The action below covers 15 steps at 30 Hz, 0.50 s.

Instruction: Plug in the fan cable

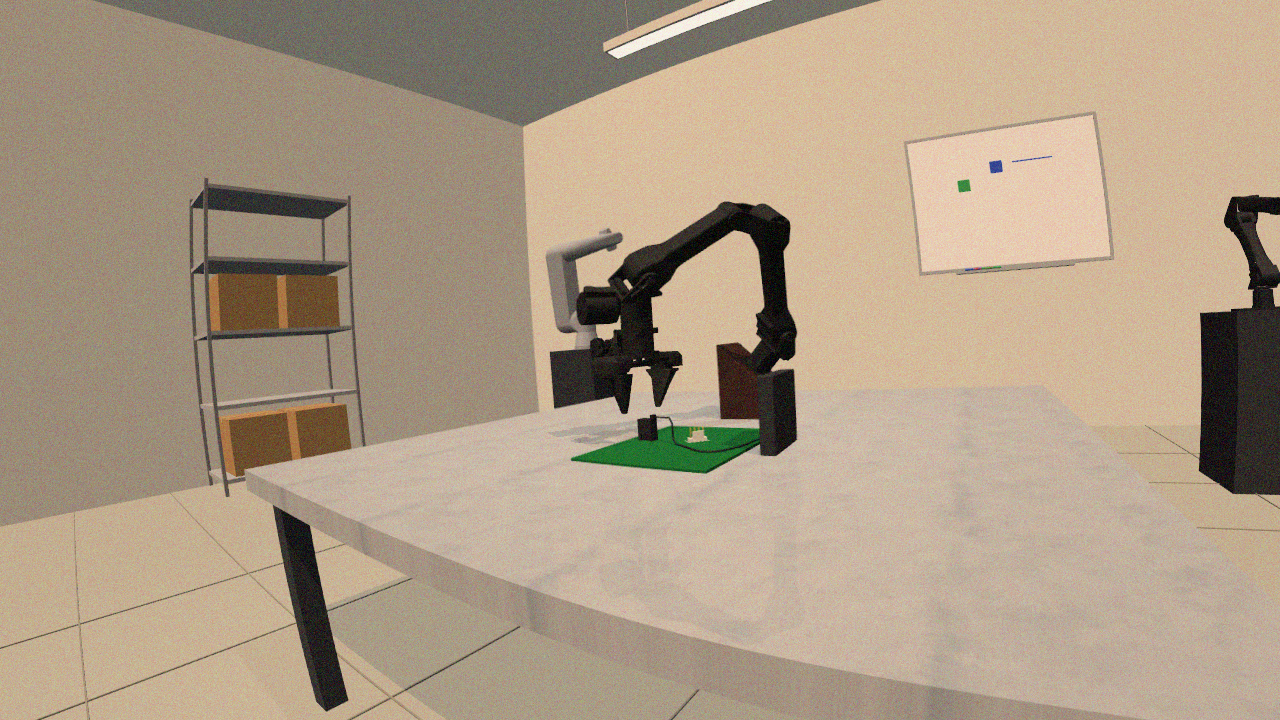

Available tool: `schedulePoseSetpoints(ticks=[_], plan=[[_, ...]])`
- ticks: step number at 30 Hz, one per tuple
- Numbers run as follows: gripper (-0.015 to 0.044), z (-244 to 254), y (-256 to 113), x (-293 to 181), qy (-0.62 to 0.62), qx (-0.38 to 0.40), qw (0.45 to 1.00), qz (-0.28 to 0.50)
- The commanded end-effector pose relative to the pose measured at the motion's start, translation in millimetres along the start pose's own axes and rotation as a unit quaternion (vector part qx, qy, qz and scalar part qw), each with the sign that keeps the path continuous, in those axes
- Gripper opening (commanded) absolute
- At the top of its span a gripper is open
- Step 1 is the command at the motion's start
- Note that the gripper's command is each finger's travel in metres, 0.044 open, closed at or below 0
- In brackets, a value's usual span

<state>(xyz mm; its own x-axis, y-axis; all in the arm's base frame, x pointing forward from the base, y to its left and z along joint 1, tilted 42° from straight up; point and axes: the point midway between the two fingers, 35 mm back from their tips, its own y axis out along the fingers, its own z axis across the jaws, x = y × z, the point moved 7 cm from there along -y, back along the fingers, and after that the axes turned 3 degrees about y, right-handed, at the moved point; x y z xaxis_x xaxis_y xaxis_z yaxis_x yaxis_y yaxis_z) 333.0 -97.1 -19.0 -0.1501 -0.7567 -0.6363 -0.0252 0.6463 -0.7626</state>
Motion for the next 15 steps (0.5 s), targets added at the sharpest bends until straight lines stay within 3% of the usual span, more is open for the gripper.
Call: schedulePoseSetpoints(ticks=[1, 15], plan=[[0.044, -2, 10, 1, 0.005, -0.004, 1.0, 0.004], [0.044, -2, 33, 0, 0.004, -0.004, 1.0, 0.005]])
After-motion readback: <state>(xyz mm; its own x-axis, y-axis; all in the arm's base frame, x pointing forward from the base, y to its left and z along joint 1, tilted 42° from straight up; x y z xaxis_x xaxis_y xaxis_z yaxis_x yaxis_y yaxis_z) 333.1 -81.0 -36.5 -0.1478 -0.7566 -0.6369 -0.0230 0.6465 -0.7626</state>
